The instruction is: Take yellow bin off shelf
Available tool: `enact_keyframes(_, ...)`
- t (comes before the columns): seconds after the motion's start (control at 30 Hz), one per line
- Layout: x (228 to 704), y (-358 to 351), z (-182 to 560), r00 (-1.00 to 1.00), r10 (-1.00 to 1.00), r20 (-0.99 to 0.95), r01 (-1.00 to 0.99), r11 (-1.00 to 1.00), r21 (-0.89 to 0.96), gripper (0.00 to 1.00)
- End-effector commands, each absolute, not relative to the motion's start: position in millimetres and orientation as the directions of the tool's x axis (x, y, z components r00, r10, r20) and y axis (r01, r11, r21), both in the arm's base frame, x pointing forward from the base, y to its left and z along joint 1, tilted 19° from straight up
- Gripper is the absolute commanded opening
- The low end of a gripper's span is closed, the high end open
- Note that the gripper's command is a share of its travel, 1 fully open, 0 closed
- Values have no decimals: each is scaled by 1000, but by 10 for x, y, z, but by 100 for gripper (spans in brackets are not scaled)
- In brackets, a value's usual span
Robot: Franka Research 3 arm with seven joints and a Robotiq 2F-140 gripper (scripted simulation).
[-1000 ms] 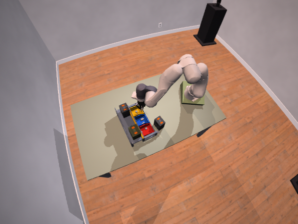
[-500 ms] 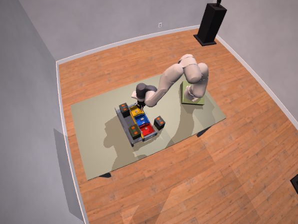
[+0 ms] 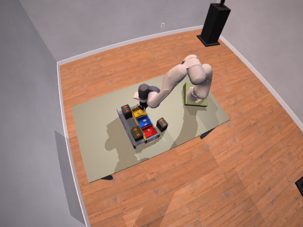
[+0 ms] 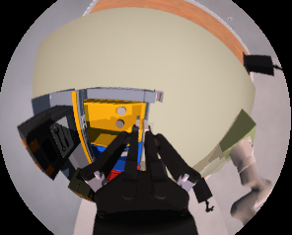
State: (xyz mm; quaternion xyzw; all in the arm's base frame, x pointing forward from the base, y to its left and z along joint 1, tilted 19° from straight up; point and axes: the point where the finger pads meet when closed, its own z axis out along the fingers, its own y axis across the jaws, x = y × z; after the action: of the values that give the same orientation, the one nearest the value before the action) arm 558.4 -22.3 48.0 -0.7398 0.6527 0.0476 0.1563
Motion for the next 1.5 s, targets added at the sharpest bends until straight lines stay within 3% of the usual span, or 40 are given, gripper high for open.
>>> enact_keyframes(0.0,5575,-227,502,146,-950,-276,-980,-102,-169,0)
enact_keyframes(1.47,5552,-264,621,143,-950,-278,-981,-100,-165,0)
